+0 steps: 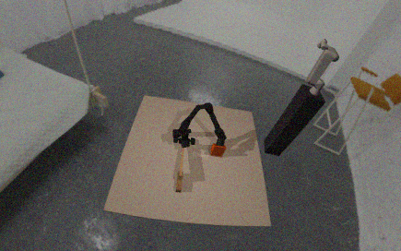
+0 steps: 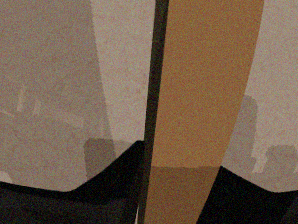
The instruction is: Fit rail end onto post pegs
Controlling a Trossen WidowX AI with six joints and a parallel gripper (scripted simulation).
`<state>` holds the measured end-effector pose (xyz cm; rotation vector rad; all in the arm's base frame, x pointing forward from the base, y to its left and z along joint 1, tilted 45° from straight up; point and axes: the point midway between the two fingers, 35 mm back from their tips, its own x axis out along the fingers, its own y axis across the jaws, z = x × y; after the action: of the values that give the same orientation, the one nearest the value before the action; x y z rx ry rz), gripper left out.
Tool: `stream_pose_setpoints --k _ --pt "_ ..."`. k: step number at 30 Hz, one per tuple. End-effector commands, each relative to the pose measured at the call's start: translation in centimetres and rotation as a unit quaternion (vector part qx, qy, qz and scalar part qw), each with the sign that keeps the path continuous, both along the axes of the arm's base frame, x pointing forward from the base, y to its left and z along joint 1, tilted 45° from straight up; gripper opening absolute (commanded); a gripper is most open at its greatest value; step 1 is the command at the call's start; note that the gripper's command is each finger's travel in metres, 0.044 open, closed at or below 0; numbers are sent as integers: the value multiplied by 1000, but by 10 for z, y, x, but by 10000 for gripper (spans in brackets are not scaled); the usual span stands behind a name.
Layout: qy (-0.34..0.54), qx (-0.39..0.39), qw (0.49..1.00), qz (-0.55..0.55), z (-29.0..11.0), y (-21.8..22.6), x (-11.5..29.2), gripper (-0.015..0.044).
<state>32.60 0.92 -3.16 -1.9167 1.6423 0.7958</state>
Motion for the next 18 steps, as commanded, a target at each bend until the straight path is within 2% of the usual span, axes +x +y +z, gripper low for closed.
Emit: stream_pose_setpoints --k 1,18 --pt "-4 6 1000 4 4 7 2 0" --pt "-4 7 1000 4 10 13 1 0"
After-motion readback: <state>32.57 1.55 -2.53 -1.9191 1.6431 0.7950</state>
